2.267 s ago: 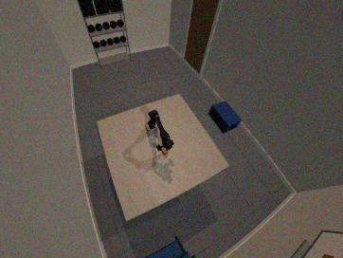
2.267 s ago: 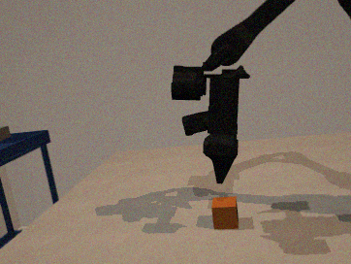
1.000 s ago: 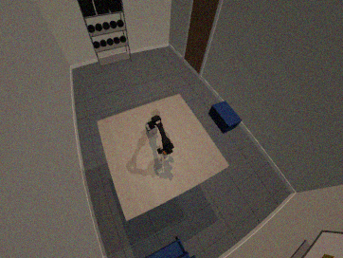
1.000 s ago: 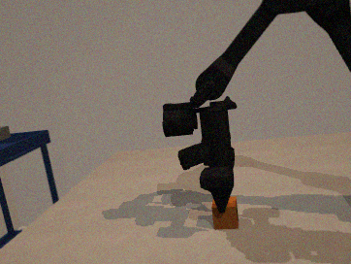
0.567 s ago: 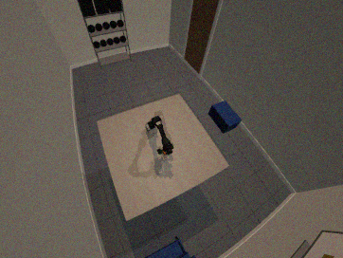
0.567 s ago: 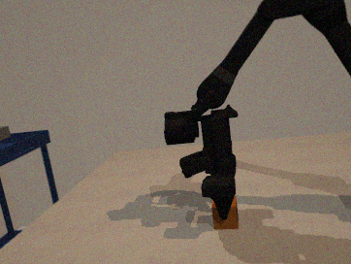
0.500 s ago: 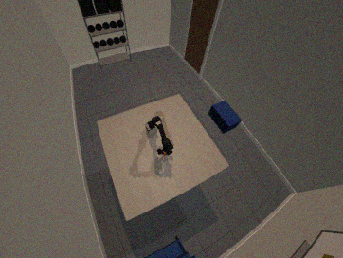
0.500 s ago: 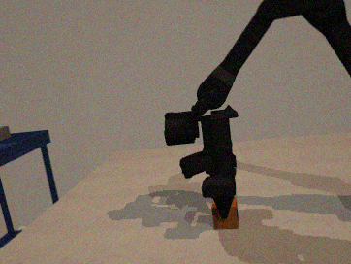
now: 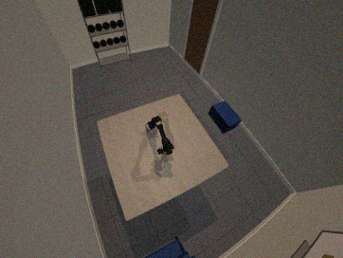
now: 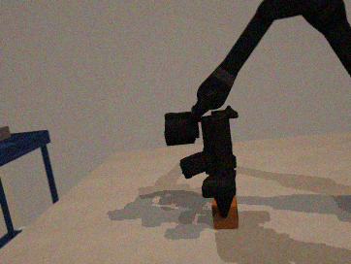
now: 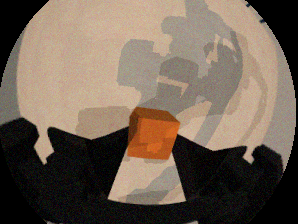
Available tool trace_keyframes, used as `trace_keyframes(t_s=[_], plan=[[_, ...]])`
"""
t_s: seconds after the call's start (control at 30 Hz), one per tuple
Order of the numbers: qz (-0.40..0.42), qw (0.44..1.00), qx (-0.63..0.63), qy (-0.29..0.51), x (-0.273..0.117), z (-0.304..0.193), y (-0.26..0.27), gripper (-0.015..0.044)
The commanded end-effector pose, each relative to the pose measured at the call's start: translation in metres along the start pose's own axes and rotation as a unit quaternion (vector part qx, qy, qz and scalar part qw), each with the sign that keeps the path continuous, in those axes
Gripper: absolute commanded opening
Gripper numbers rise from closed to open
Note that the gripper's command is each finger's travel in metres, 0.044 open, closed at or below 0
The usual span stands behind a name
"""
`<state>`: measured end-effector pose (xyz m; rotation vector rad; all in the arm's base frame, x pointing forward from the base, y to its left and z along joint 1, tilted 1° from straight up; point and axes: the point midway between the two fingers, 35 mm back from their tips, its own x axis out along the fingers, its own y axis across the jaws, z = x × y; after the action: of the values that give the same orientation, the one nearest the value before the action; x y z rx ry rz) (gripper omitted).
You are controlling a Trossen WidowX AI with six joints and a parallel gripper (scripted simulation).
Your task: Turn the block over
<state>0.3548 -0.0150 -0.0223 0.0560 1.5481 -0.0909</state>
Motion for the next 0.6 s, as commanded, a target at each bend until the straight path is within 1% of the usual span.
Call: trace_keyframes(t_s=[0.0,0.17,0.23,0.3,0.4,0.57], plan=[[0.0,1.0,0.0,0.0,0.001,0.0,0.0,0.0137],[0.0,1.0,0.0,0.0,0.001,0.0,0.0,0.0103],[0.0,1.0,0.0,0.0,-0.004,0.0,0.0,0.0051],[0.0,1.0,0.0,0.0,-0.018,0.0,0.0,0.0],[0.0,1.0,0.0,0.0,-0.03,0.0,0.0,0.0],[0.0,1.0,-0.001,-0.011,-0.028,0.0,0.0,0.0]])
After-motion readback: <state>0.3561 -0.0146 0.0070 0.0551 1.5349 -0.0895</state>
